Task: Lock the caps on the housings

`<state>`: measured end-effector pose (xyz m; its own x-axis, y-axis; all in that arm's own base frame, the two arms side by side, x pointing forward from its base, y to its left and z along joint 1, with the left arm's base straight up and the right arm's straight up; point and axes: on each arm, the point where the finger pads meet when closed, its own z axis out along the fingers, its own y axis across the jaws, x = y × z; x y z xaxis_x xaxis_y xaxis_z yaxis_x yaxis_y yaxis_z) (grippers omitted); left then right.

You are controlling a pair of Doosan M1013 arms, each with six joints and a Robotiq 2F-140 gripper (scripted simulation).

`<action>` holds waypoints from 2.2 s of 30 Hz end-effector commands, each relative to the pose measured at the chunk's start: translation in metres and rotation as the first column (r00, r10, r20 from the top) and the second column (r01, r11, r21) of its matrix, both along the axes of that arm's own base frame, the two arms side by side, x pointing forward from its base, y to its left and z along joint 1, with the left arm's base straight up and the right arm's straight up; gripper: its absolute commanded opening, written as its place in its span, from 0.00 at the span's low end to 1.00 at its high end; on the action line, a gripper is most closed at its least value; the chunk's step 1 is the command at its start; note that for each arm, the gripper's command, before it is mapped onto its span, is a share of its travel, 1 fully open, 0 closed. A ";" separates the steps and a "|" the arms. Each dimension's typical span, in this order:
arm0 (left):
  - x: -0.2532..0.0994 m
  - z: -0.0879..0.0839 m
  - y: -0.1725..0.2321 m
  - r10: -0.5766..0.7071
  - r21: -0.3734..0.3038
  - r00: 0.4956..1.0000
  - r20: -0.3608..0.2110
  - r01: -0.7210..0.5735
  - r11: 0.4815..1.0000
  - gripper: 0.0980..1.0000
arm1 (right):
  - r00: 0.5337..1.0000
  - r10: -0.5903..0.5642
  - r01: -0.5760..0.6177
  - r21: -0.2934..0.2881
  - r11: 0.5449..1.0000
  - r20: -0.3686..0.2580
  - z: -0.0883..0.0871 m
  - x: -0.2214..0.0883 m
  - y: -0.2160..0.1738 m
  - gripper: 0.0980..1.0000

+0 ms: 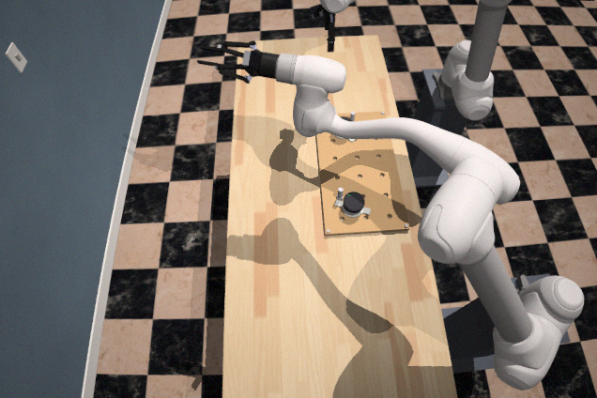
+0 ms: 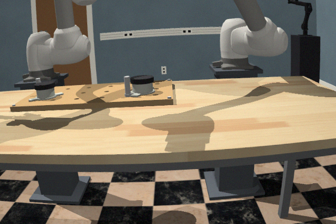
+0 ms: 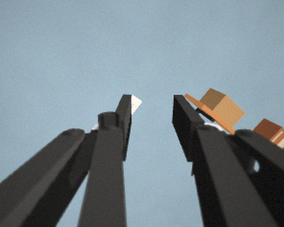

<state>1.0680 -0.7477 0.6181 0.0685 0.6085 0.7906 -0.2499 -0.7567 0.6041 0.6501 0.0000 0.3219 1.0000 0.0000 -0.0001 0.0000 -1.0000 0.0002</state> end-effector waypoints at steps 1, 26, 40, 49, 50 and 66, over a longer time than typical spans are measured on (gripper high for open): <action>0.007 0.013 0.013 -0.061 0.020 0.998 0.024 0.060 0.998 0.26 | 1.000 0.000 0.000 0.000 1.000 0.001 0.001 0.000 0.000 1.00; 0.003 0.005 0.088 -0.265 0.174 0.962 -0.063 0.272 0.947 0.26 | 1.000 0.000 0.000 0.000 1.000 0.001 0.001 0.000 0.000 1.00; -0.004 -0.007 0.108 -0.300 0.208 0.948 -0.107 0.317 0.926 0.26 | 1.000 0.000 0.000 0.000 1.000 0.001 0.001 0.000 0.000 1.00; -0.008 -0.012 0.119 -0.314 0.211 0.940 -0.134 0.337 0.918 0.26 | 1.000 0.000 0.000 0.000 1.000 0.001 0.001 0.000 0.000 1.00; -0.009 -0.015 0.123 -0.319 0.212 0.937 -0.142 0.344 0.915 0.26 | 1.000 0.000 0.000 0.000 1.000 0.001 0.001 0.000 0.000 1.00; -0.009 -0.013 0.122 -0.317 0.226 0.938 -0.137 0.341 0.912 0.26 | 1.000 0.000 0.000 0.000 1.000 0.001 0.001 0.000 0.000 1.00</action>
